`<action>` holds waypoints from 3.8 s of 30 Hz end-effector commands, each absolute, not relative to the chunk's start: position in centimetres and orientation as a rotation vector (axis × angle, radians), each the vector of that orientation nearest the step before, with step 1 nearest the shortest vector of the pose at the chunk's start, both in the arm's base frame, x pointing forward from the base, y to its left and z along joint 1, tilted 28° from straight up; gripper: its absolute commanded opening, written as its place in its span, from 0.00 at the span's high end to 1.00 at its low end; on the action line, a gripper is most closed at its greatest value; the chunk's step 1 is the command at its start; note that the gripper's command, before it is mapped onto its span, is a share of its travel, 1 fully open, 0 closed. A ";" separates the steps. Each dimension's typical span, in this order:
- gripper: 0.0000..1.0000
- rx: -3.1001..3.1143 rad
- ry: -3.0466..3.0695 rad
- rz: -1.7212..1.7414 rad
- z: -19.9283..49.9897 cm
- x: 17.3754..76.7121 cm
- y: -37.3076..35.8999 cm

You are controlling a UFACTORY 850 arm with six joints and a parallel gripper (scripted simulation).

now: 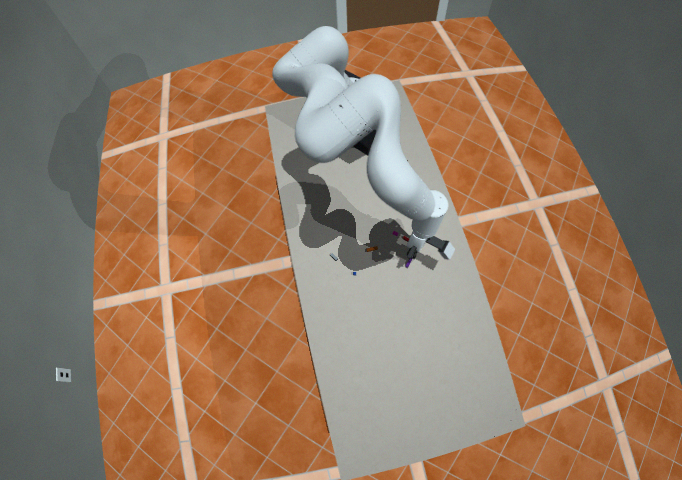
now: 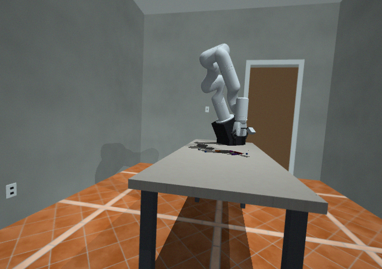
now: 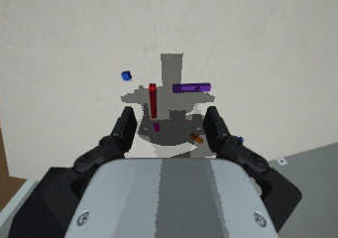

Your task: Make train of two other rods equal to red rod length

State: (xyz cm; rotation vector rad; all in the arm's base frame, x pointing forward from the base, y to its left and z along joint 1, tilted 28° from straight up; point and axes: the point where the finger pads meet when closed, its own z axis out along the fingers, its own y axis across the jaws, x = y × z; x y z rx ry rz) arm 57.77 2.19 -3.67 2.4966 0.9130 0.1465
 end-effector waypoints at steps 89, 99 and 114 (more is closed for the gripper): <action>0.00 2.710 -0.076 0.385 -4.0 57.5 3.3; 0.00 2.699 -0.513 0.476 -4.2 57.3 3.7; 0.00 2.581 -1.113 0.585 -4.4 57.1 4.3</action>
